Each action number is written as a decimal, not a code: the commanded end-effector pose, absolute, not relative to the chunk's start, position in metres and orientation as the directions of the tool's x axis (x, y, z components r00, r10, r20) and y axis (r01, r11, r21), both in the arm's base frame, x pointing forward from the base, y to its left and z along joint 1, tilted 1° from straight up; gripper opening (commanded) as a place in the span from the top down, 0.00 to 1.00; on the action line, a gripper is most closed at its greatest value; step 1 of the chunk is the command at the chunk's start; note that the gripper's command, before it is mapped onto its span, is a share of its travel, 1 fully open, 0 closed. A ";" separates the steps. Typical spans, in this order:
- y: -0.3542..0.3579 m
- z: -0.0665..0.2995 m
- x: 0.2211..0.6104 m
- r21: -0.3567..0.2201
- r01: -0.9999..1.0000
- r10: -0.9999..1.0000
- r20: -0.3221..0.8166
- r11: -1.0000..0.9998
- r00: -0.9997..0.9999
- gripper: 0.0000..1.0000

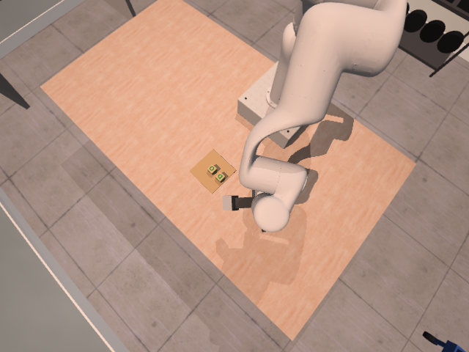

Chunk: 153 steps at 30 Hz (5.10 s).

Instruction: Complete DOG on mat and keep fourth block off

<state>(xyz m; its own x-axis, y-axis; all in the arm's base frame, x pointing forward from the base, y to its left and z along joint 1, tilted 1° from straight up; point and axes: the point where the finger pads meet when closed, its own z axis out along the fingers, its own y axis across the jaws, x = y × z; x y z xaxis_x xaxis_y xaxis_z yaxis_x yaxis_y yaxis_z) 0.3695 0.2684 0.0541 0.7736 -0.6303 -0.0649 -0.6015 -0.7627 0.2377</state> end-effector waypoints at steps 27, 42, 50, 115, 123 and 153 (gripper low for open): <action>0.226 0.088 0.333 0.378 -0.926 -0.969 0.221 -0.018 0.109 0.00; 0.206 0.107 0.315 0.322 -0.870 -0.882 0.414 0.374 -0.226 0.00; 0.199 0.115 0.307 0.274 -0.817 -0.806 0.484 0.508 -0.339 0.00; 0.187 0.102 0.323 0.310 -0.851 -0.869 0.404 0.425 -0.287 0.00; 0.174 0.084 0.345 0.337 -0.908 -0.948 0.274 0.250 -0.159 0.00; 0.109 0.039 0.418 0.135 -0.901 -0.911 -0.024 -0.412 0.413 0.00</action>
